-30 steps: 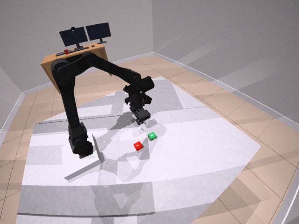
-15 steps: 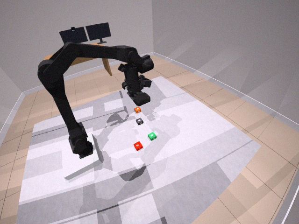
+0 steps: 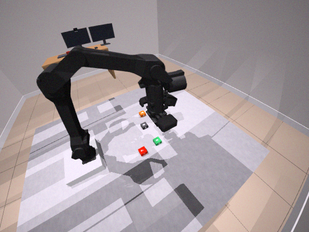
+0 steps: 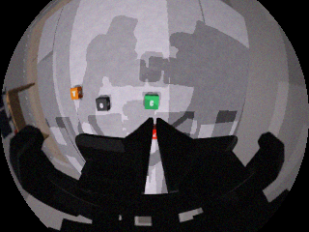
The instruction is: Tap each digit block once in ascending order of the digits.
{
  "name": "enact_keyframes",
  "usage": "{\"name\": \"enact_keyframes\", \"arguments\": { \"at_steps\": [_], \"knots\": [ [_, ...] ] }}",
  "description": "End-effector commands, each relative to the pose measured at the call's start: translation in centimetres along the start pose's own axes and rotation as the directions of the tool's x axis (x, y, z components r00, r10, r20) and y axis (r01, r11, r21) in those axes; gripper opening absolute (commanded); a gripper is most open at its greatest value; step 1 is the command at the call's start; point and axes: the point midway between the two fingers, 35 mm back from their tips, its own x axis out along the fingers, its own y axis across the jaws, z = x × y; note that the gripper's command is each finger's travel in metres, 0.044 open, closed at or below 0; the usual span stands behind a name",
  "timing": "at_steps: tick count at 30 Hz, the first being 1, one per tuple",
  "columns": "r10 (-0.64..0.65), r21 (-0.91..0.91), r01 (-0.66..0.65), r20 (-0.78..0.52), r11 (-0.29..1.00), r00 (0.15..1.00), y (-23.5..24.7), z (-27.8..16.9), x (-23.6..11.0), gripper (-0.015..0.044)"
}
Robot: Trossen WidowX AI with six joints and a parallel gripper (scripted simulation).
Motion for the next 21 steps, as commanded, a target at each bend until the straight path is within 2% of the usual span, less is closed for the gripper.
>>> {"name": "enact_keyframes", "arguments": {
  "at_steps": [1,4,21],
  "knots": [
    [0.003,-0.015,-0.003,-0.018,1.0,1.0,-0.1,0.0,3.9,0.002],
    [0.003,-0.015,-0.004,-0.018,1.0,1.0,0.0,-0.4,7.6,0.002],
    [0.003,-0.015,-0.003,-0.018,1.0,1.0,0.0,-0.4,9.7,0.002]
  ]
}}
